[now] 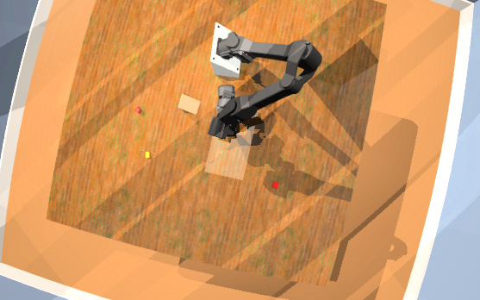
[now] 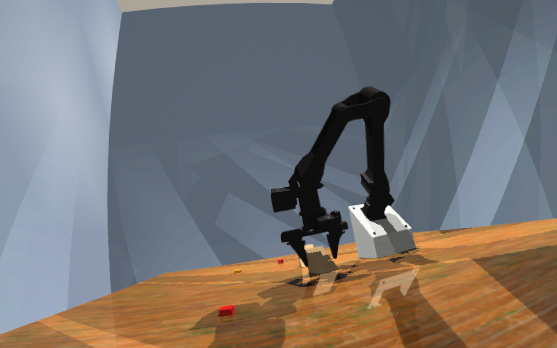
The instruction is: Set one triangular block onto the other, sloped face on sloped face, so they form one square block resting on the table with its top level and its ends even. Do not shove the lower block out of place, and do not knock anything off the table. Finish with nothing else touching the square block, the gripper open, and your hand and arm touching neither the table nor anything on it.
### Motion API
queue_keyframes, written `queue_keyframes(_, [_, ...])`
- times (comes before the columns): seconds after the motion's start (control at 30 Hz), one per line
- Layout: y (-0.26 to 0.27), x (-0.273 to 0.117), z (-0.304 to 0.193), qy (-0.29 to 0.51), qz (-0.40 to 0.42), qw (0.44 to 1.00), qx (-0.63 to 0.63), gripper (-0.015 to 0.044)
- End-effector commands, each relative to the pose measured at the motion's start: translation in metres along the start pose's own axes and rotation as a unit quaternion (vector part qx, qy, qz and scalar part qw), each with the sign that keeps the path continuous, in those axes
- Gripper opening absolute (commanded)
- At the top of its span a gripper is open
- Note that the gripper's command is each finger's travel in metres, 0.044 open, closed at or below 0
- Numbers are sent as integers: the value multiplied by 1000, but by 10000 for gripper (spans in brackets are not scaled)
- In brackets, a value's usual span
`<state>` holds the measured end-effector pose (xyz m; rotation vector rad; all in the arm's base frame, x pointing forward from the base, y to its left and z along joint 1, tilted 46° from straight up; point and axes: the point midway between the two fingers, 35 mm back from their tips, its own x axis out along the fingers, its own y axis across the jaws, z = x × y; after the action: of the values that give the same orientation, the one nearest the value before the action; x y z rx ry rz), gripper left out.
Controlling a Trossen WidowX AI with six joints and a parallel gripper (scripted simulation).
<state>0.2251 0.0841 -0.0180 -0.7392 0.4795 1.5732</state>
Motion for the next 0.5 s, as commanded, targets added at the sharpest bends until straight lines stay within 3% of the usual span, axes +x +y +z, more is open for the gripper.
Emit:
queue_keyframes(0.0, [-4, -38, -2, 6, -10, 1000, -5, 440])
queue_keyframes(0.37, [-5, -40, -2, 1, -12, 1000, -5, 440])
queue_keyframes(0.47, [-4, -46, -12, -33, 6, 999, -5, 440])
